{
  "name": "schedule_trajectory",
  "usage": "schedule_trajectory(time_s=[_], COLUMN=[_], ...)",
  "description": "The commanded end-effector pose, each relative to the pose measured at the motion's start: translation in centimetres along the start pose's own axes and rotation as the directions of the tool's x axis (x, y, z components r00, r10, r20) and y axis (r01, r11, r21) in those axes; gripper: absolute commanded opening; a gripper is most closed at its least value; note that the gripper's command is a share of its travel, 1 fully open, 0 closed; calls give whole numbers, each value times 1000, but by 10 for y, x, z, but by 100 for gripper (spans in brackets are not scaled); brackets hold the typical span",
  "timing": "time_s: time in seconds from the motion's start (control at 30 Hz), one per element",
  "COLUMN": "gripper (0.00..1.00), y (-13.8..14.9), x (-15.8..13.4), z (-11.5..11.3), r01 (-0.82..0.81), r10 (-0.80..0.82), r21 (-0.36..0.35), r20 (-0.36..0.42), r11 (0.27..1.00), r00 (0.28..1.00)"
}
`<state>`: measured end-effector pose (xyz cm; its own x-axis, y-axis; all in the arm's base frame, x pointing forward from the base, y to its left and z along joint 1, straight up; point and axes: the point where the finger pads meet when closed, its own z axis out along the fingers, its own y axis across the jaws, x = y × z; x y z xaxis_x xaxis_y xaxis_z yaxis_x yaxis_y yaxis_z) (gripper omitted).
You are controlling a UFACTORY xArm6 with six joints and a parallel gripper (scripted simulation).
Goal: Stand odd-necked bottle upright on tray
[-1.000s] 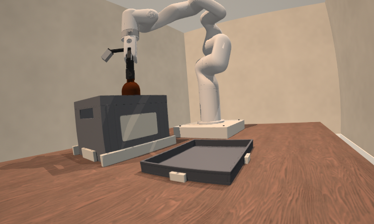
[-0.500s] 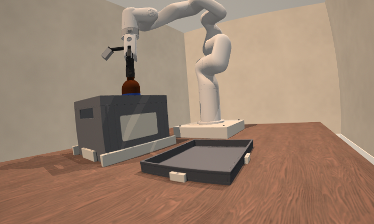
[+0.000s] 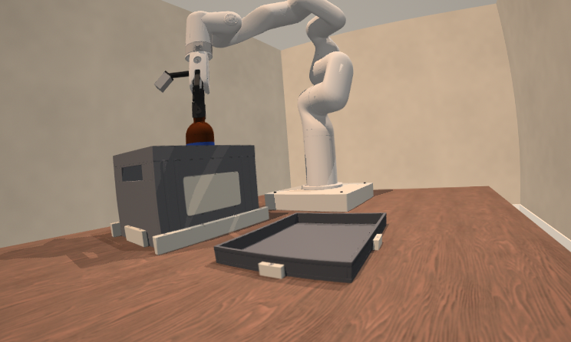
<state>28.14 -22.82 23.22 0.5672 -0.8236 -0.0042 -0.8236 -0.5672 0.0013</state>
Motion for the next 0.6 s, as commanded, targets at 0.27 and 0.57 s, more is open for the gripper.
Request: schedule_trajectory(time_s=[0.27, 0.57], gripper=[0, 0], y=[0, 0], x=[1, 1], z=[-2, -6], r01=[0, 0], r10=[0, 0], r21=[1, 1], r20=[-4, -4], r11=[1000, 1000], r00=[1000, 1000])
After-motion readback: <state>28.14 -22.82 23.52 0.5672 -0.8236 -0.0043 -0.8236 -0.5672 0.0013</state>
